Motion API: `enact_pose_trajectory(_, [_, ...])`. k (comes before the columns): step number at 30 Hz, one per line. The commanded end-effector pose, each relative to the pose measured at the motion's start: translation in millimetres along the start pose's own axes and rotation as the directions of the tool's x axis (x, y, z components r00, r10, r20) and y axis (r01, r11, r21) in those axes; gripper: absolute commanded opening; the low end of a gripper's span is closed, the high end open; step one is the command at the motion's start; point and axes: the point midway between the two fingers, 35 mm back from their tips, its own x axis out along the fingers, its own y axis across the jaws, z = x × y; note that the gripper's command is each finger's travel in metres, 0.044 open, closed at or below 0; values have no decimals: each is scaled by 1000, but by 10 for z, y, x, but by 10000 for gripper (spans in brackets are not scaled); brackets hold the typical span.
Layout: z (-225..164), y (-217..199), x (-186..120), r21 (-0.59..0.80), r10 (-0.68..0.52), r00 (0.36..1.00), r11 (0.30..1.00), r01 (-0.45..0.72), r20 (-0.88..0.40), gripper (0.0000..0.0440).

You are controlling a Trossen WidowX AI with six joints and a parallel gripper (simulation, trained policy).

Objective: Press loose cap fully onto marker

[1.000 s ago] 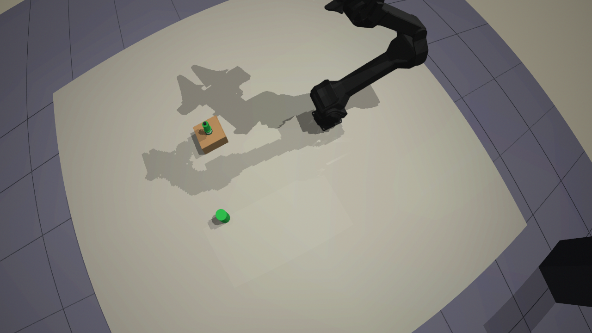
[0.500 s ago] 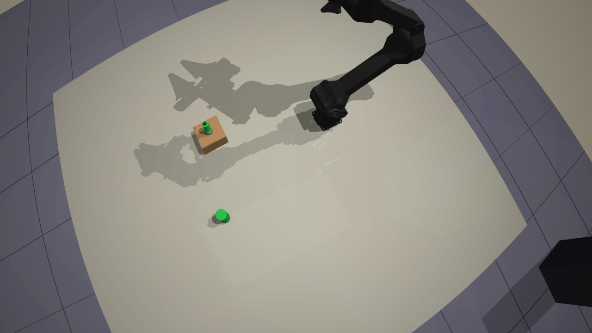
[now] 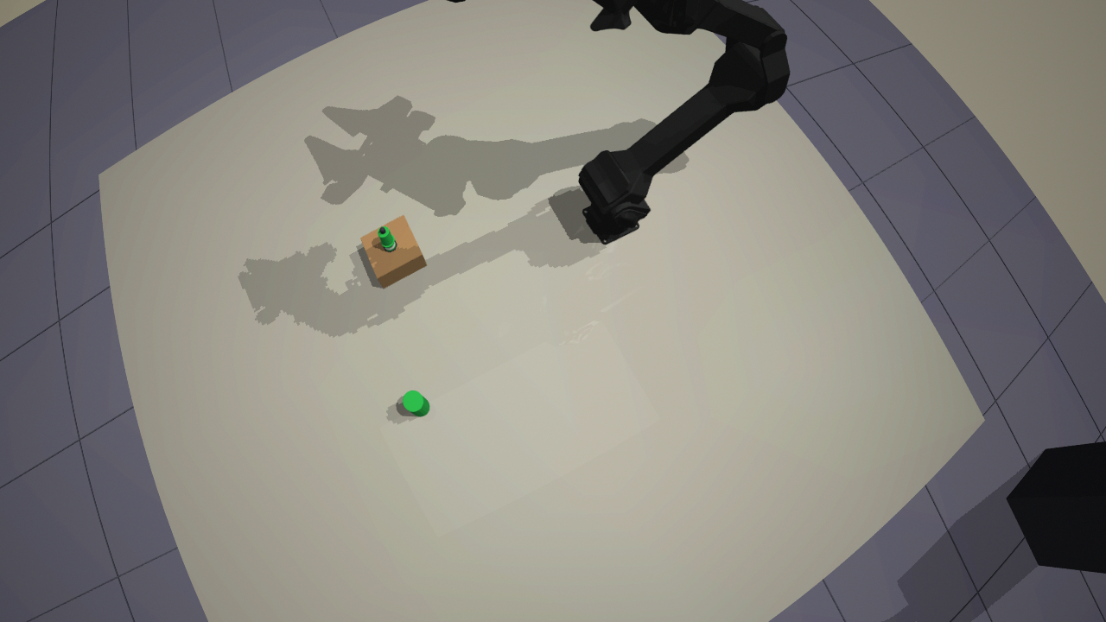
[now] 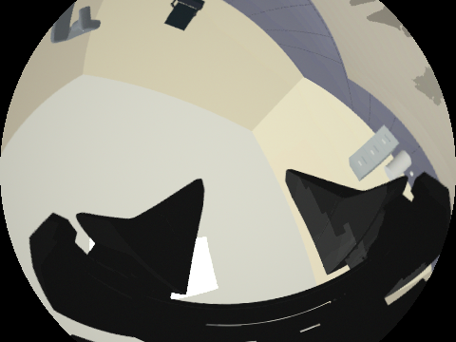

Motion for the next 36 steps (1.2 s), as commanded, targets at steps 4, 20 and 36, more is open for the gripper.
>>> enact_pose_trajectory(4, [-67, -180, 40, -10, -63, 998, 998, 63, -3, 315])
enact_pose_trajectory(20, [-187, -596, 69, -24, -210, 978, 977, 210, 3, 317])
enact_pose_trajectory(36, [-291, -1052, 47, -38, -348, 937, 936, 349, 21, 318])
